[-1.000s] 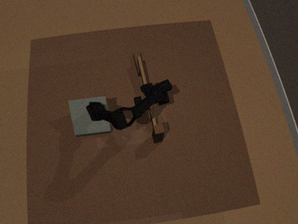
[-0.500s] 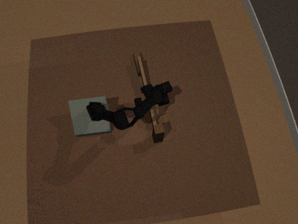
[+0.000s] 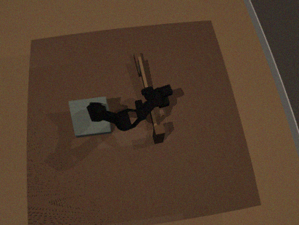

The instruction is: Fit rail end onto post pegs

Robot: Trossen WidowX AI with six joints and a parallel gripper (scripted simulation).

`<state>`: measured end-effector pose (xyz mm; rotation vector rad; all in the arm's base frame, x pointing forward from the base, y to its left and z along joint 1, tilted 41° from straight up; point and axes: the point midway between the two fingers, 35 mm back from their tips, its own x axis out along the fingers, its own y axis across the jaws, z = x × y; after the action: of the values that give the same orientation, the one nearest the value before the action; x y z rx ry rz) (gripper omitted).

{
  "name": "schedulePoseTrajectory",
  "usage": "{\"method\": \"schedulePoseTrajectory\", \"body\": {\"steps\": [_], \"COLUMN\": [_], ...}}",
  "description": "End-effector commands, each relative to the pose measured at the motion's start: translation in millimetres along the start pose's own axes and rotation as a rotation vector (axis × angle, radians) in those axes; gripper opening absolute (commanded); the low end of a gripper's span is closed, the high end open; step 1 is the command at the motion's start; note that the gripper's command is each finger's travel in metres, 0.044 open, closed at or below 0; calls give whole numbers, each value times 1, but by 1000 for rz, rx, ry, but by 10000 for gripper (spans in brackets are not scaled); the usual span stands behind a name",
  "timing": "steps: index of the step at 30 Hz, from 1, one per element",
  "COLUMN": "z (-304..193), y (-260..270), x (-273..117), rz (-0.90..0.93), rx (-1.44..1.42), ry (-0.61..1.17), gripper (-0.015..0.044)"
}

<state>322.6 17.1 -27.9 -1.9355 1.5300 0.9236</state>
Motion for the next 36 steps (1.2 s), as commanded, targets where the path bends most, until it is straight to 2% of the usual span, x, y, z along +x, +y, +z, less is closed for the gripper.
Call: {"method": "schedulePoseTrajectory", "body": {"steps": [1,16,31,36], "z": [0,-2,-2,-2], "y": [1,3,3,3], "x": [8,29,29,29], "rz": [3,3,3,3], "rx": [-7,-8,-8,-8], "ry": [6,10,10,10], "gripper": [440,440,46,13]}}
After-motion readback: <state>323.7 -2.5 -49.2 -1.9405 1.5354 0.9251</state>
